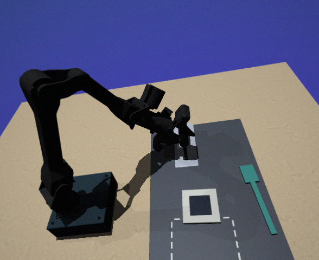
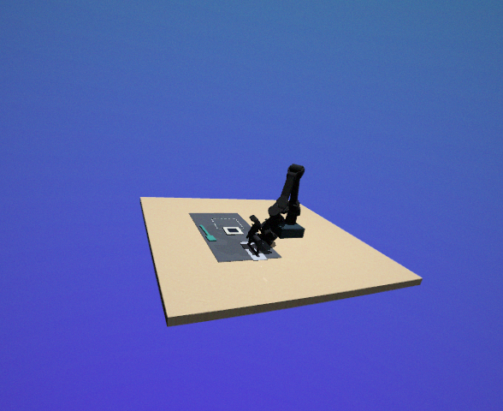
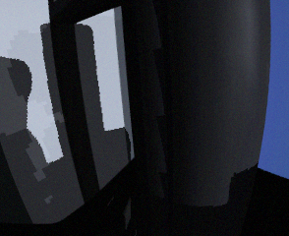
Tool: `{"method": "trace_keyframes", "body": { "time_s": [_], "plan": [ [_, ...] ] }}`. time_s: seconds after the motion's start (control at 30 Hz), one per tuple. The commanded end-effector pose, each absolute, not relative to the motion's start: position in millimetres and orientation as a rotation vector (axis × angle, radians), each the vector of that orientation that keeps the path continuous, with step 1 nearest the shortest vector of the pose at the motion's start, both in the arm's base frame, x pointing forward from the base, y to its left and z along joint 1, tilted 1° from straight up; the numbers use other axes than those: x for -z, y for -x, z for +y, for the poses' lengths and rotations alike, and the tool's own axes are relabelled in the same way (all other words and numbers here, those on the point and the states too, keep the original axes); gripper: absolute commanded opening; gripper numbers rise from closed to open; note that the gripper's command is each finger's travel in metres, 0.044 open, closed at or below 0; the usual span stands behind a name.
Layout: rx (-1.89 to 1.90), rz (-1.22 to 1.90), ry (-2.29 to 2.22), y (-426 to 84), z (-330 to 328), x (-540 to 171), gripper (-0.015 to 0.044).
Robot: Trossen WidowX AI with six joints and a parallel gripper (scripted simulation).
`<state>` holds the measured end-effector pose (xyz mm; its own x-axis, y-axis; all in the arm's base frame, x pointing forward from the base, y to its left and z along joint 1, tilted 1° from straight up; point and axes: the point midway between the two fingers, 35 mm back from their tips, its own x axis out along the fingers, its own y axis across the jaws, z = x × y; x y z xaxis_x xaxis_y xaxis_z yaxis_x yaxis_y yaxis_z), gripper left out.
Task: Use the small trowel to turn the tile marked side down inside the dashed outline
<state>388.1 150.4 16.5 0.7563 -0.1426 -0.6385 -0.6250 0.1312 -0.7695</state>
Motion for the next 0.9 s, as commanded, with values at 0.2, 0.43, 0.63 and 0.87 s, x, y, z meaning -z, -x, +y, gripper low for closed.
{"method": "trace_keyframes", "body": {
  "time_s": [0.2, 0.43, 0.63, 0.87],
  "plan": [
    [-0.397, 0.67, 1.42, -388.7, 151.9, -16.8, 0.0029],
    [-0.396, 0.671, 1.421, -389.3, 152.1, -23.9, 0.0],
    [-0.394, 0.673, 1.421, -389.8, 151.6, -54.2, 0.0],
    [-0.392, 0.675, 1.422, -388.1, 150.0, -77.0, 0.0]
  ]
}}
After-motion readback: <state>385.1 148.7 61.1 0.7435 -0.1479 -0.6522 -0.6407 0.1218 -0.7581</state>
